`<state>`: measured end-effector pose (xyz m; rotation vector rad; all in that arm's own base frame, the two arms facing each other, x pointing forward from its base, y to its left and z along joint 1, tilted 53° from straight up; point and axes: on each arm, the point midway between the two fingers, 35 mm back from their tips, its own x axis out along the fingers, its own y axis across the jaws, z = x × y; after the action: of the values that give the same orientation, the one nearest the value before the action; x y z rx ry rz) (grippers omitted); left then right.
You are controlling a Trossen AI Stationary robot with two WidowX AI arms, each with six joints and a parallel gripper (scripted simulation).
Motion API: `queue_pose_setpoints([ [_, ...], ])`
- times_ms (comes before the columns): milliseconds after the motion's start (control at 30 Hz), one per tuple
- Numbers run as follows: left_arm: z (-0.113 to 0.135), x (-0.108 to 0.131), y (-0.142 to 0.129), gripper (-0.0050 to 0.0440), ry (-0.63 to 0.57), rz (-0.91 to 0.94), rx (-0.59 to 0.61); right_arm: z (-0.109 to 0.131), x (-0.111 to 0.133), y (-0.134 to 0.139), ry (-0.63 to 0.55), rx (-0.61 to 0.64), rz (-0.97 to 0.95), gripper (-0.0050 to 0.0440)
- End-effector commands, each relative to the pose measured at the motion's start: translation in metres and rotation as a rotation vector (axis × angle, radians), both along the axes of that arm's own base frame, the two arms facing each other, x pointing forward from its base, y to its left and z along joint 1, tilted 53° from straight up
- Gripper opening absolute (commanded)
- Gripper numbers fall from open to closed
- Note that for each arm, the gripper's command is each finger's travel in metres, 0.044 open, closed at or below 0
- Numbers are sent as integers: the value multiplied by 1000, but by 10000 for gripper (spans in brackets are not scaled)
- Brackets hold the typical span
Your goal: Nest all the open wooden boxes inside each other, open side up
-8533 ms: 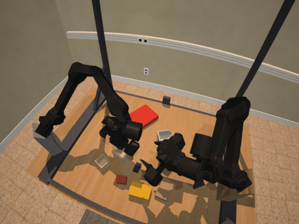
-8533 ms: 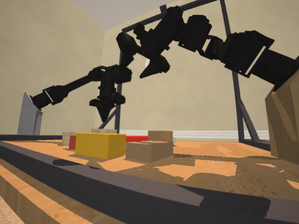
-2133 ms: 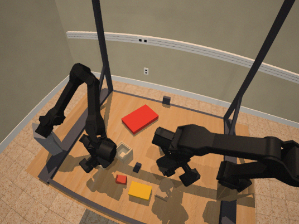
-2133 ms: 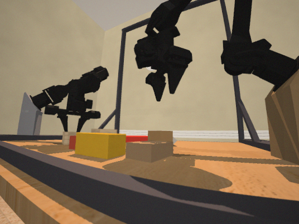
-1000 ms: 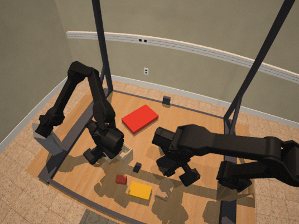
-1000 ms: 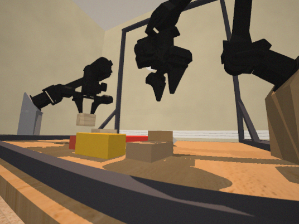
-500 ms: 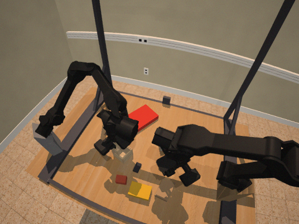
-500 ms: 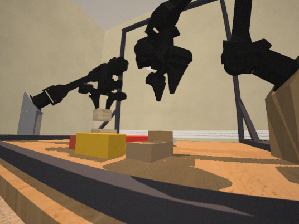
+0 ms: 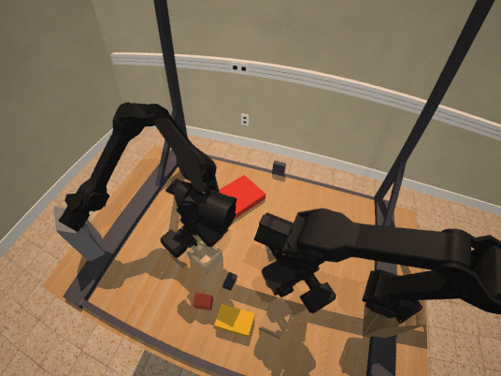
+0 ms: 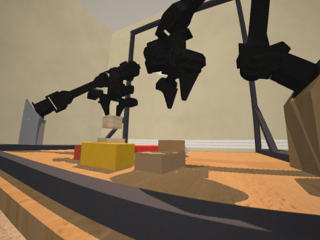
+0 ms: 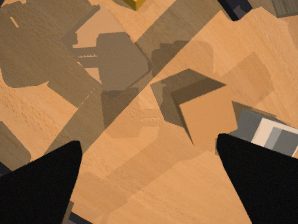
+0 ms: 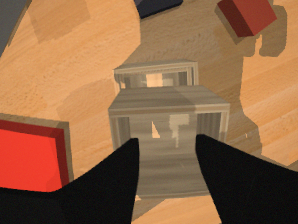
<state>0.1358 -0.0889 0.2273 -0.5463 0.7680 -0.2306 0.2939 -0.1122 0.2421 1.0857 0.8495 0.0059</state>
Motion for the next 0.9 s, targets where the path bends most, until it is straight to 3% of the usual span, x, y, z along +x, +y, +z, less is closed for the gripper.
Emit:
queue_pose_setpoints([
  [0, 4, 0, 0, 400, -11, 0, -13, 6, 0, 0, -13, -13, -3, 236],
  [133, 4, 5, -4, 400, -19, 3, -37, 6, 0, 0, -13, -13, -3, 236],
  [467, 34, 41, -22, 400, -162, 25, -259, 6, 0, 0, -13, -13, -3, 236],
  [533, 34, 41, -22, 400, -162, 25, -259, 6, 0, 0, -13, -13, -3, 236],
  [867, 72, 71, -19, 400, -375, 17, -416, 6, 0, 0, -13, -13, -3, 236],
])
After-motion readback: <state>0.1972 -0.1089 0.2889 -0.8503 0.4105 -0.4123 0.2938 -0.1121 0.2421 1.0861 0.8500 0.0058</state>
